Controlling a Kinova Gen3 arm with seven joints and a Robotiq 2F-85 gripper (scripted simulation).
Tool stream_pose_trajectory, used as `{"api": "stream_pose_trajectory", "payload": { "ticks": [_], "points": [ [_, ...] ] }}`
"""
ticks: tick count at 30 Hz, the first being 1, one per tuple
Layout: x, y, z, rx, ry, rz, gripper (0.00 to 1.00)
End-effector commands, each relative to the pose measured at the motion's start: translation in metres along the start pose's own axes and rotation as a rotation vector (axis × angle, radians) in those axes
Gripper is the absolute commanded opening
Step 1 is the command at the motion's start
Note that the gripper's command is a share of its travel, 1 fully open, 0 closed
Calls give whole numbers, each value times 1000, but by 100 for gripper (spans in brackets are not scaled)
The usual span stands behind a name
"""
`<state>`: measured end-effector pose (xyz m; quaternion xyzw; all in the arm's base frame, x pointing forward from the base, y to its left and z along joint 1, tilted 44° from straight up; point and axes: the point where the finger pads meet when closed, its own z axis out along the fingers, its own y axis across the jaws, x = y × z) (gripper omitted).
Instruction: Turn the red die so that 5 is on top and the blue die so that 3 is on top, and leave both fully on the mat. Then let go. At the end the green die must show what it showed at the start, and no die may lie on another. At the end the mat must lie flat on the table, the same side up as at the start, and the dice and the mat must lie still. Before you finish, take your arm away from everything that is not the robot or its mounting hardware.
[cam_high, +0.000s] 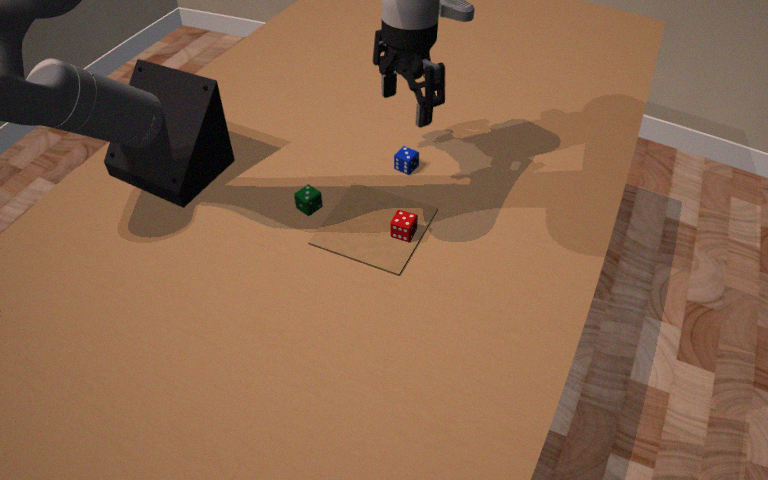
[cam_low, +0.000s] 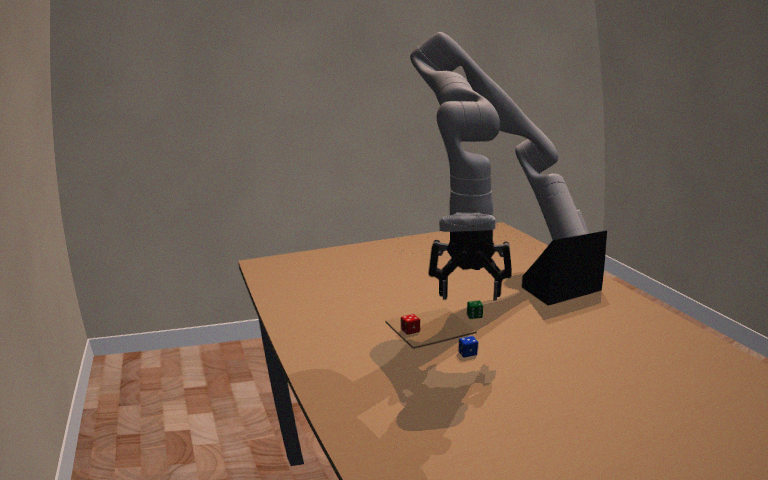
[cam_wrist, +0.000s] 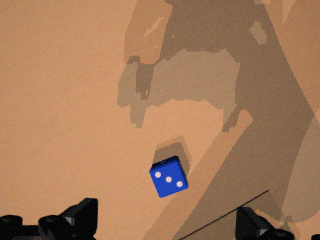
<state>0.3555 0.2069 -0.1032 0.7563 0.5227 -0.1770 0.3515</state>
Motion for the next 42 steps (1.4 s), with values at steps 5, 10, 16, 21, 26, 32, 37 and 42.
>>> {"api": "stream_pose_trajectory", "payload": {
  "ticks": [5, 10, 16, 21, 26, 32, 37, 42],
  "points": [
    [-2, -1, 4, 7, -4, -239, 100],
    [-2, -2, 6, 7, -4, -402, 100],
    [-3, -3, 8, 7, -3, -606, 100],
    [-3, -4, 9, 6, 0, -805, 100],
    [-3, -4, 10, 4, 3, -996, 100],
    [-2, -4, 10, 1, 7, -1141, 100],
    [-2, -4, 10, -3, 11, -1310, 100],
    [-1, -4, 11, -8, 15, -1462, 100]
  ]
}}
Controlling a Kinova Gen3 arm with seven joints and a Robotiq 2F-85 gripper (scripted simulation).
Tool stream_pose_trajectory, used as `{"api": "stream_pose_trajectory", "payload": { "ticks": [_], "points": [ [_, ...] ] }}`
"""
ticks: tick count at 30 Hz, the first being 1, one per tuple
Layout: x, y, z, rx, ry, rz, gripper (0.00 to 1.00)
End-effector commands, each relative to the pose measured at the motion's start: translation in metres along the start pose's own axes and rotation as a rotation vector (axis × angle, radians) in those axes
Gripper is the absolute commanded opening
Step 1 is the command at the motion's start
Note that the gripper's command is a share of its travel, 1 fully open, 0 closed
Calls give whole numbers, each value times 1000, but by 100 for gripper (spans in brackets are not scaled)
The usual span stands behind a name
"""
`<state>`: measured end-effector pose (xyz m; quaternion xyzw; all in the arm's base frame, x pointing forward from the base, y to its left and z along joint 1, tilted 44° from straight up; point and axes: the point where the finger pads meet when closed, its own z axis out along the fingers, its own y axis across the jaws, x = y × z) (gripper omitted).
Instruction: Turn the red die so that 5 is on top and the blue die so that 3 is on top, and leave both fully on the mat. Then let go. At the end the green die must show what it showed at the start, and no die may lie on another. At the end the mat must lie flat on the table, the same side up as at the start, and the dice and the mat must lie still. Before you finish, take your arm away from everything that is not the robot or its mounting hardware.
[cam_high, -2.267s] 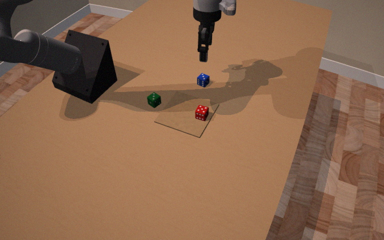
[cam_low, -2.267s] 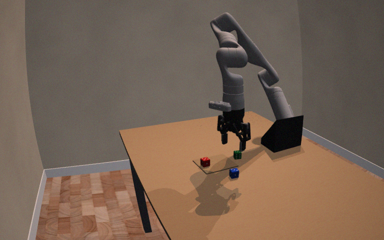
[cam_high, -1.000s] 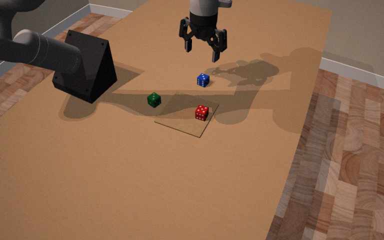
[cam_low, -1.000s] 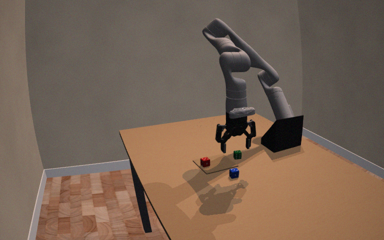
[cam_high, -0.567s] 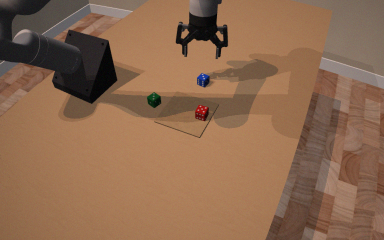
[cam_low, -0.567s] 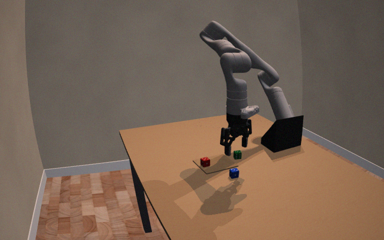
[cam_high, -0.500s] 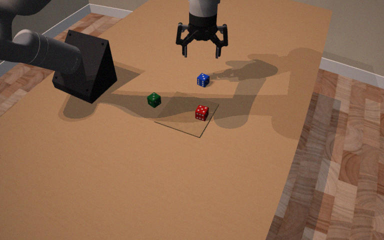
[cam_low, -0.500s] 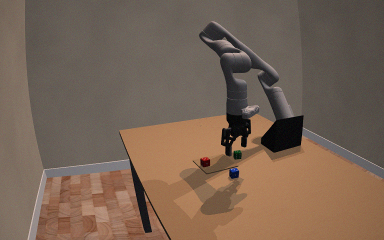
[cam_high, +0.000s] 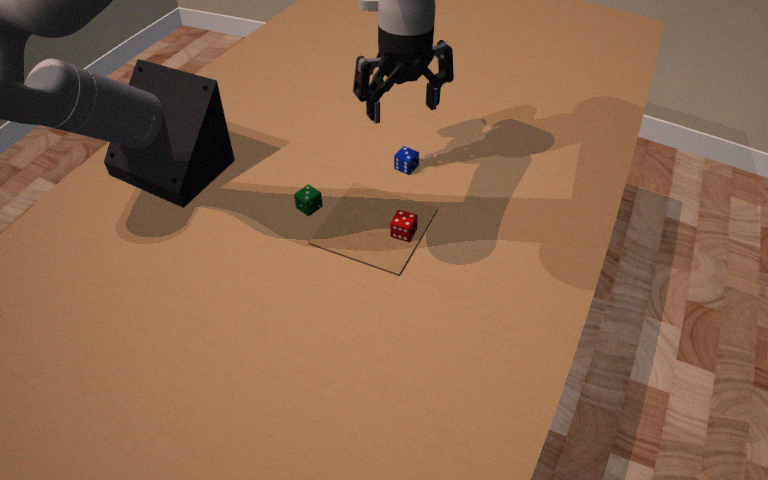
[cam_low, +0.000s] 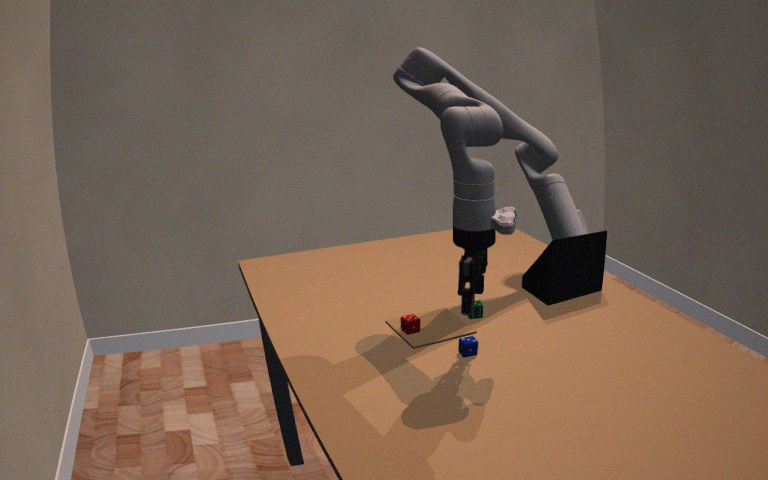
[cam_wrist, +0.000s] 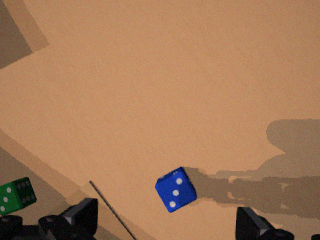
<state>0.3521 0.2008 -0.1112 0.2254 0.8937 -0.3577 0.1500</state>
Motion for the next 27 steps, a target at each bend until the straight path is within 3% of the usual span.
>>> {"api": "stream_pose_trajectory", "payload": {
  "ticks": [1, 17, 27],
  "points": [
    [-1, 0, 1, -1, 5, -56, 100],
    [-2, 2, 1, -16, 3, -366, 100],
    [-2, 3, 0, -21, 1, -469, 100]
  ]
}}
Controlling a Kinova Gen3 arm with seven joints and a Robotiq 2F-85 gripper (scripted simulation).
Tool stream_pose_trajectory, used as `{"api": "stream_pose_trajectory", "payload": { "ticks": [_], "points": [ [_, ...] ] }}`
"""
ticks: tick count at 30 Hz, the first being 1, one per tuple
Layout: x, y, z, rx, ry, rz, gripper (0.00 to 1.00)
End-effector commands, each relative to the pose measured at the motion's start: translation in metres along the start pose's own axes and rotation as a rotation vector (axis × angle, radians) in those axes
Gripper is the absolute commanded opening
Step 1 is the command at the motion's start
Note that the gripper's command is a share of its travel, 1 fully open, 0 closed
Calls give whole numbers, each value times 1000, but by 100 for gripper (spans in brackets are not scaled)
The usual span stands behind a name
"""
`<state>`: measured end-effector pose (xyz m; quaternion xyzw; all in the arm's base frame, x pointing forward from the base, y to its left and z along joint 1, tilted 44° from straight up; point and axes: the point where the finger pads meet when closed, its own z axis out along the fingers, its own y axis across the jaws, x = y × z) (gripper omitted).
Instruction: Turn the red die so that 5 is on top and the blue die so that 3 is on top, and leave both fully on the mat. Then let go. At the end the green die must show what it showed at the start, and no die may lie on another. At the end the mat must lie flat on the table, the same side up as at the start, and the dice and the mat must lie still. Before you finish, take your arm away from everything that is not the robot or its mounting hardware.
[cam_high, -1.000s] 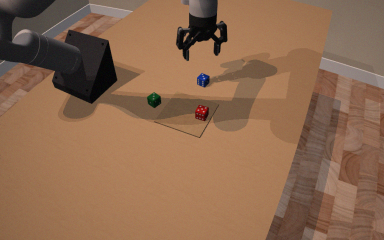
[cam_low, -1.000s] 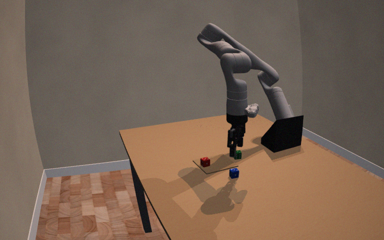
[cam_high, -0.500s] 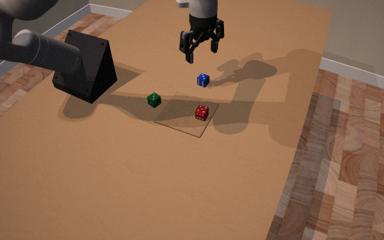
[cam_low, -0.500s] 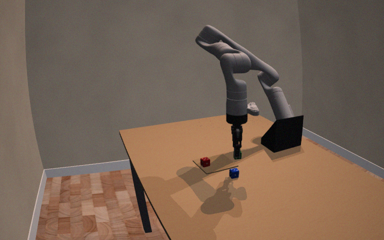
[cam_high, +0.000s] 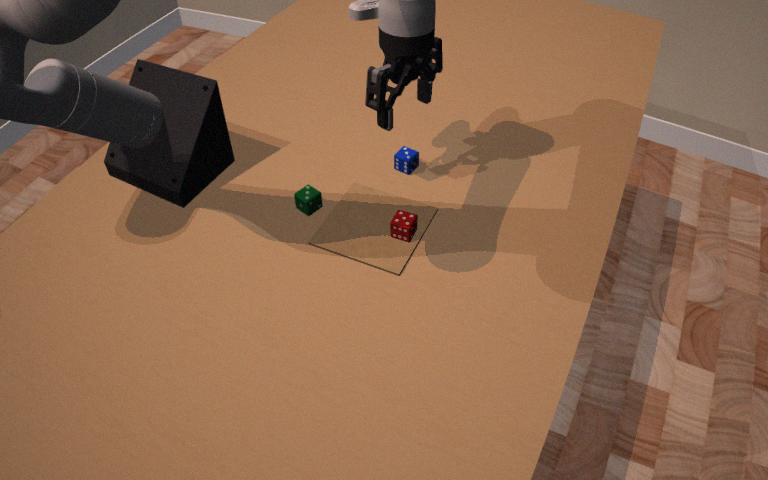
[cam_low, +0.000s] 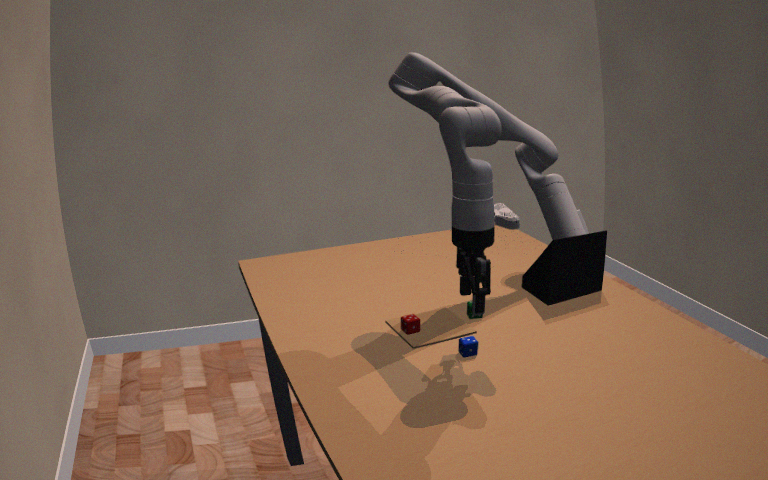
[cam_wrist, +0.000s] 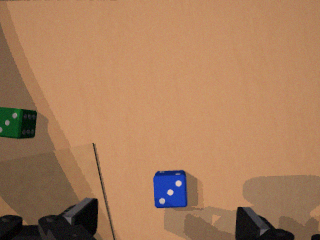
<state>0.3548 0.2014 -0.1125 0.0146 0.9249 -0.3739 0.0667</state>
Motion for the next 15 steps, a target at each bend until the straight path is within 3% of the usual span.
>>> {"api": "stream_pose_trajectory", "payload": {
  "ticks": [1, 15],
  "points": [
    [0, 0, 0, -2, 0, -19, 100],
    [-1, 0, -1, -5, -1, -79, 100]
  ]
}}
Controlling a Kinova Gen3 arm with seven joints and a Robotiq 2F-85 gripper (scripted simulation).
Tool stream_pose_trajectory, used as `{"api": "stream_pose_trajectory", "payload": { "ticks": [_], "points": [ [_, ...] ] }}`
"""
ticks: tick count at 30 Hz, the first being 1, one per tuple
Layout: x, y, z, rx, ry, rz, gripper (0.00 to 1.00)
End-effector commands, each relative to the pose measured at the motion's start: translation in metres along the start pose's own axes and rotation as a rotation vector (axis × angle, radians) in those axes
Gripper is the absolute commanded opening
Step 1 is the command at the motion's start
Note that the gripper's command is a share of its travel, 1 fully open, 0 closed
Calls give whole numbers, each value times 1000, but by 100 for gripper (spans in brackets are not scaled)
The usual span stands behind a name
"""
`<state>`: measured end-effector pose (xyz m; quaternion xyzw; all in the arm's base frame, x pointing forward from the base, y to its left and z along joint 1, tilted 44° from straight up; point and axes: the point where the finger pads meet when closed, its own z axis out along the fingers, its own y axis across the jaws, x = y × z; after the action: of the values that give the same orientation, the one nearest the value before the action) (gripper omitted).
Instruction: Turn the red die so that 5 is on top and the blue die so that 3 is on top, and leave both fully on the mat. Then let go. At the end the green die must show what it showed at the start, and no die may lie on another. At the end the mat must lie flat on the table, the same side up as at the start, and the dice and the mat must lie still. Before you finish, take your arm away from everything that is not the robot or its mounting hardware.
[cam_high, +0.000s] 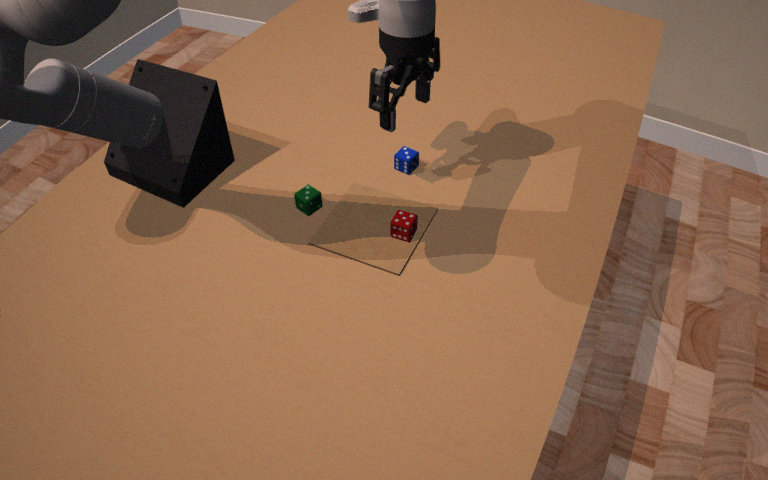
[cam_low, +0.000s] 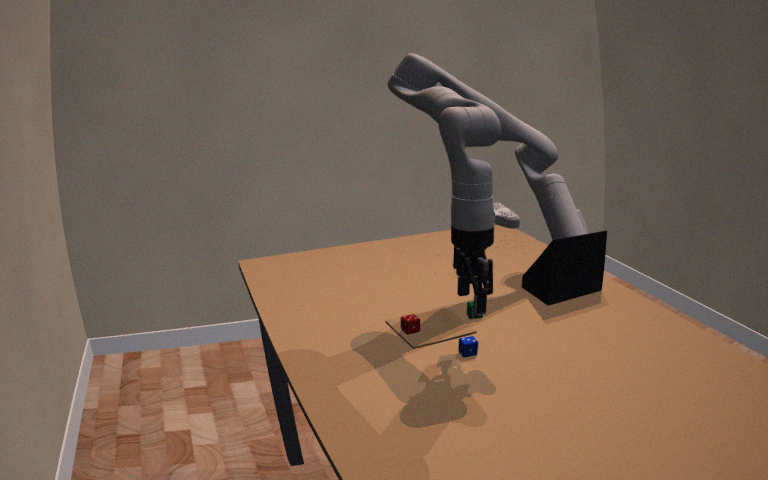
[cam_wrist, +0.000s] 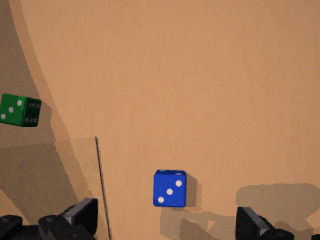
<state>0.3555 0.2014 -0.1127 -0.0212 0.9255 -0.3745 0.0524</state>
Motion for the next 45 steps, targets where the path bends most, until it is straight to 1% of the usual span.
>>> {"api": "stream_pose_trajectory", "payload": {
  "ticks": [1, 8, 9, 45],
  "points": [
    [0, 0, -1, -2, -1, -3, 100],
    [0, 0, -1, -2, -1, -7, 100],
    [0, 0, -1, -2, -1, -7, 46],
    [0, 0, -1, -2, -1, -7, 46]
  ]
}}
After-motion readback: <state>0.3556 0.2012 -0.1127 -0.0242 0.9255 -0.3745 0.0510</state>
